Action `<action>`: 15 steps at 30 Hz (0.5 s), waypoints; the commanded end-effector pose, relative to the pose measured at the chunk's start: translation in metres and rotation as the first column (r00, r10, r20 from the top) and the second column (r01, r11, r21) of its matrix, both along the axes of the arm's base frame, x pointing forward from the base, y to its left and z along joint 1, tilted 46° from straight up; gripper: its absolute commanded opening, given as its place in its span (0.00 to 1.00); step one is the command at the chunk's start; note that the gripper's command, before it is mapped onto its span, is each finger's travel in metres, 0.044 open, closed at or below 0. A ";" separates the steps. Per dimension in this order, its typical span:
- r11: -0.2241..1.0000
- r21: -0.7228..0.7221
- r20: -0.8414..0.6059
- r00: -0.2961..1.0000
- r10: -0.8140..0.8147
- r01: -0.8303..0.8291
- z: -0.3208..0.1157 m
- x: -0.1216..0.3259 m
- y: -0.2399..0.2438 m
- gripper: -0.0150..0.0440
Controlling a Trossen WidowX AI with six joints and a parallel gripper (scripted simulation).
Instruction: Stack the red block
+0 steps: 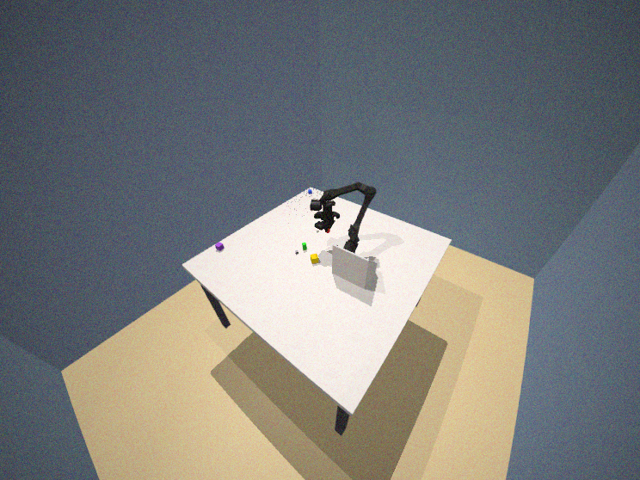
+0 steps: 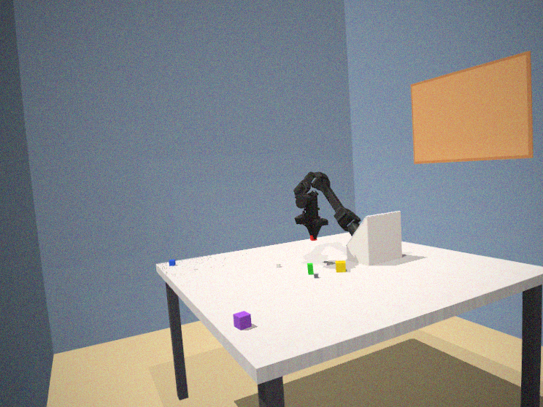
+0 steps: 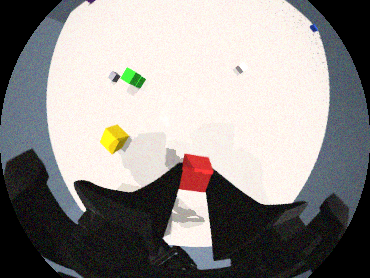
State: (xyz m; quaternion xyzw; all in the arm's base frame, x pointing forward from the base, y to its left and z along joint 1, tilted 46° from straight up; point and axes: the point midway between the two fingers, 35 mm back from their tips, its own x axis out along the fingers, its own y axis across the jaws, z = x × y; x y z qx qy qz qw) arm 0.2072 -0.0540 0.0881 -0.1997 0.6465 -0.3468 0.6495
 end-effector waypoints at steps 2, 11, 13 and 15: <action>1.000 0.004 0.006 1.000 -0.002 0.002 -0.003 0.016 0.007 0.25; 1.000 0.005 0.009 1.000 -0.002 0.002 -0.016 0.047 0.023 0.25; 1.000 0.006 0.009 1.000 -0.002 0.002 -0.020 0.054 0.027 0.25; 1.000 0.006 0.009 1.000 -0.002 0.002 -0.024 0.060 0.031 0.25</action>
